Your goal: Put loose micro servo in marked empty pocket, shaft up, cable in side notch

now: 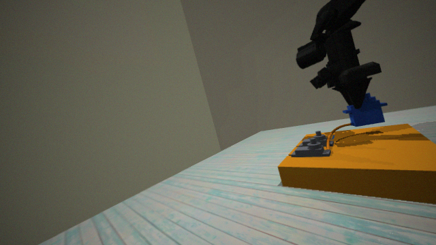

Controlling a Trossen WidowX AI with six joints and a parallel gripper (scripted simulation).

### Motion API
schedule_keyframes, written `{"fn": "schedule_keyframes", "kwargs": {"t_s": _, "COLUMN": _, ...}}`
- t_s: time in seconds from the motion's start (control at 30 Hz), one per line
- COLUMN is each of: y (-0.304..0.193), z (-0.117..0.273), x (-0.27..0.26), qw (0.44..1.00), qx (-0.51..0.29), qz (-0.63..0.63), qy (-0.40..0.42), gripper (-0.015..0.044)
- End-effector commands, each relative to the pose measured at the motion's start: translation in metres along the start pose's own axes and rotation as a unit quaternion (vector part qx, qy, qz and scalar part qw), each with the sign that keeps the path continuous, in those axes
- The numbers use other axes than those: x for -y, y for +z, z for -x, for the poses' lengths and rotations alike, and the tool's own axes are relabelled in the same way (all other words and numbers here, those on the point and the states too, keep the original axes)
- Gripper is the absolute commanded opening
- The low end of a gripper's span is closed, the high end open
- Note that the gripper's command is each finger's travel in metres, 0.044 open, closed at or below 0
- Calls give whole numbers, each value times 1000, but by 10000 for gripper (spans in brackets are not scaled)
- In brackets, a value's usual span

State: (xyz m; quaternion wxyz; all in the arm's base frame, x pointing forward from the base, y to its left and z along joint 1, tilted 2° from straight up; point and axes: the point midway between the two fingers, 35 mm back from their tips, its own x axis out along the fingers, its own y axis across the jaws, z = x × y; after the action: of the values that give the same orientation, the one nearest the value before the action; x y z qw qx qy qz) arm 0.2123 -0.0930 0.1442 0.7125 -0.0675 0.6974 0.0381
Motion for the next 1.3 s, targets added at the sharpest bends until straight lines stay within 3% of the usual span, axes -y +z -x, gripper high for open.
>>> {"fn": "schedule_keyframes", "kwargs": {"t_s": 0.0, "y": 2, "z": 2, "x": 1, "qw": 998, "qx": 5, "qz": -59, "qy": -1, "gripper": 0}}
{"fn": "schedule_keyframes", "kwargs": {"t_s": 0.17, "y": 2, "z": 2, "x": 1, "qw": 991, "qx": 5, "qz": -134, "qy": 0, "gripper": 0}}
{"fn": "schedule_keyframes", "kwargs": {"t_s": 0.43, "y": 8, "z": 2, "x": 3, "qw": 991, "qx": 5, "qz": -136, "qy": 0, "gripper": 0}}
{"fn": "schedule_keyframes", "kwargs": {"t_s": 1.27, "y": 105, "z": 5, "x": 30, "qw": 990, "qx": 10, "qz": -138, "qy": -1, "gripper": 0}}
